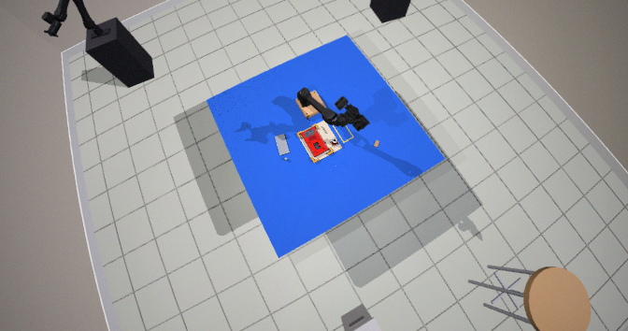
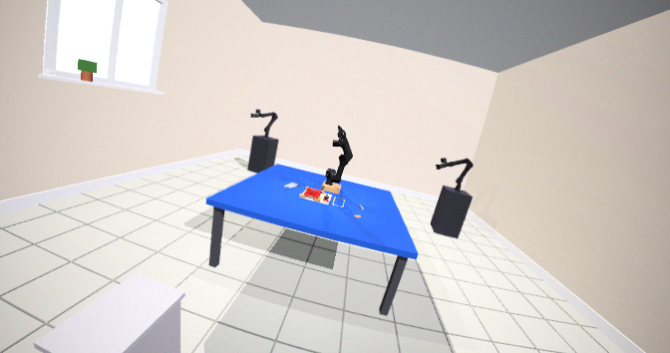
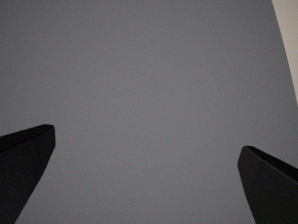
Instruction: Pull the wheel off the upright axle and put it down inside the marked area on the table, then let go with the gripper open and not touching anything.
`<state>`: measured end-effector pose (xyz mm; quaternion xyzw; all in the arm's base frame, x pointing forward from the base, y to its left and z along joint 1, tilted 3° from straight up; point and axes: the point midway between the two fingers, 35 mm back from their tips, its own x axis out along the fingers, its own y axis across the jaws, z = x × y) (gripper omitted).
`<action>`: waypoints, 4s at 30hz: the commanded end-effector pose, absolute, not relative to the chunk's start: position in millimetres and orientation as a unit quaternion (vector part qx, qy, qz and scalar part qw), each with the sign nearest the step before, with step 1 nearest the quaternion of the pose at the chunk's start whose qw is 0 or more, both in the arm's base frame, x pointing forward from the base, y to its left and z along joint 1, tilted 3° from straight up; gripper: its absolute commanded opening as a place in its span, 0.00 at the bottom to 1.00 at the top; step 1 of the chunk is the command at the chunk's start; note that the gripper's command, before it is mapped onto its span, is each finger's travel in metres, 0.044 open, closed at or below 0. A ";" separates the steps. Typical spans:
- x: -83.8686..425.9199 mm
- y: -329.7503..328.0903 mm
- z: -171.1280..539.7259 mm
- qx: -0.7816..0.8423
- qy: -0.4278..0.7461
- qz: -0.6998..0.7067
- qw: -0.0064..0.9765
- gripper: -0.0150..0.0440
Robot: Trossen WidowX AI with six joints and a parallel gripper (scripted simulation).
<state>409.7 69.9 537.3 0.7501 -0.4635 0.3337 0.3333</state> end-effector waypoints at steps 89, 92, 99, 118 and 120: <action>322.0 -176.2 335.1 -0.448 -0.216 0.286 -0.819 0.76; 340.6 -148.7 307.2 -0.477 -0.264 0.282 -0.789 0.76; 366.8 -75.6 243.9 -0.514 -0.375 0.297 -0.713 0.76; 355.5 71.5 125.0 -0.491 -0.521 0.441 -0.541 0.76; 354.8 73.0 125.0 -0.491 -0.521 0.441 -0.541 0.76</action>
